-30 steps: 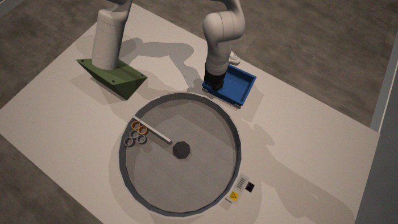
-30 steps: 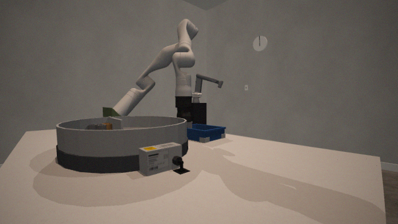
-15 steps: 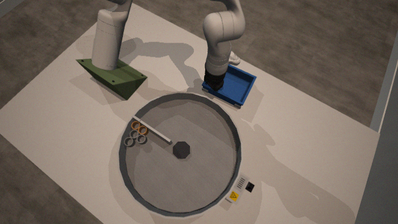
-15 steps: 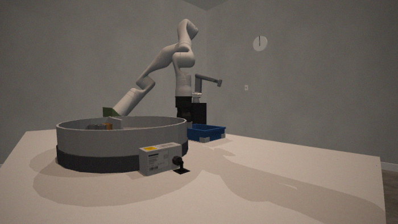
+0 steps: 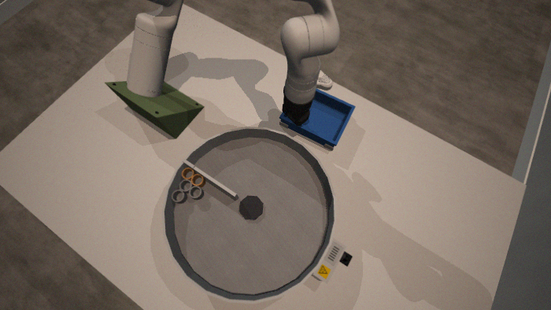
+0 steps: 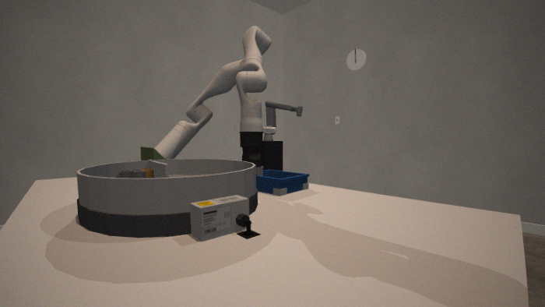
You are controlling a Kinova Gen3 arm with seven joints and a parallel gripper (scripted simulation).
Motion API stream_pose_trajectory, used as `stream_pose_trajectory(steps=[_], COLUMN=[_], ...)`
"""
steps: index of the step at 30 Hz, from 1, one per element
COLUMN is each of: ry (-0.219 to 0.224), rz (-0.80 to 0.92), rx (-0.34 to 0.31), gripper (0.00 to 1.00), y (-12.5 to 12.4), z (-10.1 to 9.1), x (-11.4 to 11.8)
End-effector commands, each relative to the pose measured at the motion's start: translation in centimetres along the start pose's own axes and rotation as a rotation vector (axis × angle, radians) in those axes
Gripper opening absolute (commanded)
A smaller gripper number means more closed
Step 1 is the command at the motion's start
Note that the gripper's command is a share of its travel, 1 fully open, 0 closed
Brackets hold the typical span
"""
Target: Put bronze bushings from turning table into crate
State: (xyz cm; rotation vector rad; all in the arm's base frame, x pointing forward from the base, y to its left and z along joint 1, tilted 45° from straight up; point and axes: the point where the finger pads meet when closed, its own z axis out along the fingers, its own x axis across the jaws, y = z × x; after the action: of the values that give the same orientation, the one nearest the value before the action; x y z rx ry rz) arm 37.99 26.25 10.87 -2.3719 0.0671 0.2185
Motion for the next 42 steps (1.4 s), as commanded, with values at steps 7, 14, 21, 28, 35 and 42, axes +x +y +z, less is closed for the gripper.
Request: stream_pose_trajectory(steps=[7, 14, 21, 28, 35, 42], ry=[0.005, 0.005, 0.005, 0.005, 0.004, 0.004], rz=[0.000, 0.000, 0.000, 0.000, 0.000, 0.000], rx=[0.000, 0.000, 0.000, 0.000, 0.000, 0.000], gripper=[0.42, 0.42, 0.42, 0.42, 0.42, 0.42], y=[0.0, 0.0, 0.0, 0.0, 0.0, 0.0], z=[-0.5, -0.5, -1.1, -1.1, -1.6, -1.7], x=[0.1, 0.1, 0.1, 0.1, 0.1, 0.1])
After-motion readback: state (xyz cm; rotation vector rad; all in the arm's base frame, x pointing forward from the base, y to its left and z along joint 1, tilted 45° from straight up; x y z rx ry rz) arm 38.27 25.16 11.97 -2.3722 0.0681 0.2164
